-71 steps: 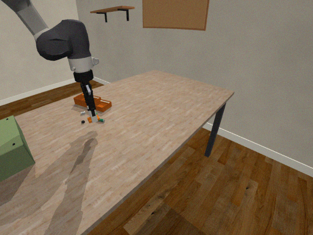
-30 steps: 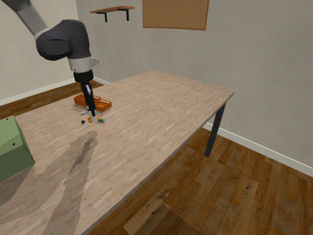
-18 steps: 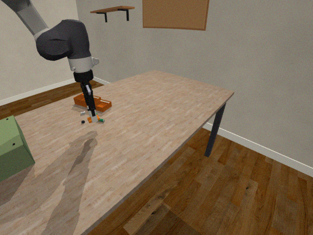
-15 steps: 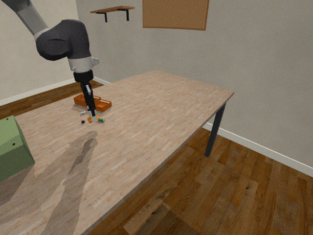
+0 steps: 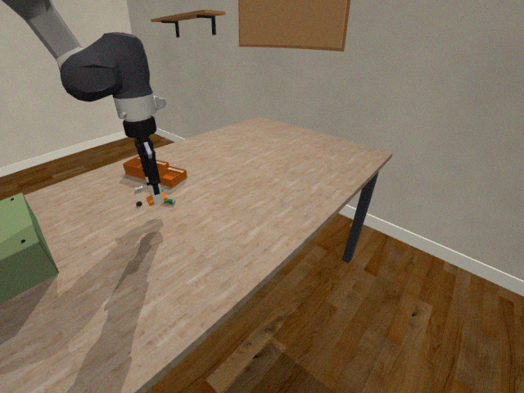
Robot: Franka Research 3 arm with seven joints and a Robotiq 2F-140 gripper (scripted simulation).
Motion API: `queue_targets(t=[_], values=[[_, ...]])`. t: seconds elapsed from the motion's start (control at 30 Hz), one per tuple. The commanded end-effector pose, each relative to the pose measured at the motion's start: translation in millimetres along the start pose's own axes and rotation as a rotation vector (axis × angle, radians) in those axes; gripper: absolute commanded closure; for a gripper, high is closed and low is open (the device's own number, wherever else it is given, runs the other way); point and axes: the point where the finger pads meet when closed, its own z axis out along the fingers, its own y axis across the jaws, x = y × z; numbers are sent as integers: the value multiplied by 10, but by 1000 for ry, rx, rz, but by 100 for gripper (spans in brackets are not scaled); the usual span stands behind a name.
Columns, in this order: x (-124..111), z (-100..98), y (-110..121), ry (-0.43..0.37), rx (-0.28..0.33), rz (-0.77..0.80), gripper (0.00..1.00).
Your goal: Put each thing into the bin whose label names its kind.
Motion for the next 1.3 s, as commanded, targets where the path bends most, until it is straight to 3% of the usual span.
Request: queue_targets(t=[0.0, 0.47, 1.27], values=[[-12, -1, -1, -2, 1, -2, 79], [1, -63, 0, -2, 1, -2, 79], [530, -63, -1209, -2, 1, -2, 79]])
